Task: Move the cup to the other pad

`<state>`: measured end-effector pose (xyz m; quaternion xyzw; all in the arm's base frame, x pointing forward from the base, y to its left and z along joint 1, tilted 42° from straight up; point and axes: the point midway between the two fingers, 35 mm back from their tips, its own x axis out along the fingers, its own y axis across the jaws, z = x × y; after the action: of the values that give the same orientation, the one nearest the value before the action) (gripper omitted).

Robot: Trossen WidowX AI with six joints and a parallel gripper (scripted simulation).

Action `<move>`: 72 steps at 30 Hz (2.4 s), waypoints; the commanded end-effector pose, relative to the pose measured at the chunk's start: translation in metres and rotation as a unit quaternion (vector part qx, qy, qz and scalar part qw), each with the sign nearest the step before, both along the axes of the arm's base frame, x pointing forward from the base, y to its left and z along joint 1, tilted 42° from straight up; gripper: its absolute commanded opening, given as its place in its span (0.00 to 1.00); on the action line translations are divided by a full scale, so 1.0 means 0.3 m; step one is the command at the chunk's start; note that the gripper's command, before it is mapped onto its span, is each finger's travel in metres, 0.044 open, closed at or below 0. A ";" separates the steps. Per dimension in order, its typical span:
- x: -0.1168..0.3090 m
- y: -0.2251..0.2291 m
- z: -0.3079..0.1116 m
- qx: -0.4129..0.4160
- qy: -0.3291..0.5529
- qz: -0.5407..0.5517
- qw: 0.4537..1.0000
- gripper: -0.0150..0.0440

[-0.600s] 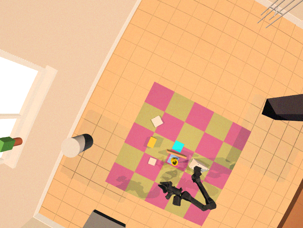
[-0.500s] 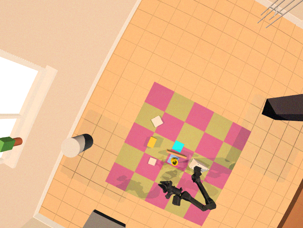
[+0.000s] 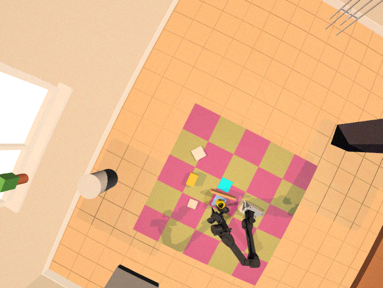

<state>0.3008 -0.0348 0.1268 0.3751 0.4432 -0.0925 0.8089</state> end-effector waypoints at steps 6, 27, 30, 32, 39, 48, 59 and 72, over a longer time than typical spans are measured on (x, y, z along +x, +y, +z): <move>-0.272 0.018 -0.127 0.384 0.393 -0.305 0.778 0.54; -0.270 0.027 -0.144 0.384 0.393 -0.305 0.778 0.54; -0.266 0.036 -0.156 0.384 0.392 -0.306 0.778 0.54; -0.264 0.043 -0.165 0.384 0.392 -0.306 0.778 0.54; -0.256 0.067 -0.193 0.384 0.392 -0.306 0.778 0.54; -0.250 0.100 -0.230 0.384 0.392 -0.306 0.778 0.54; -0.245 0.143 -0.273 0.385 0.392 -0.305 0.778 0.54; -0.245 0.146 -0.279 0.383 0.391 -0.304 0.779 0.48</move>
<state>0.2273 0.0093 0.0429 0.7010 0.5833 -0.2955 0.2847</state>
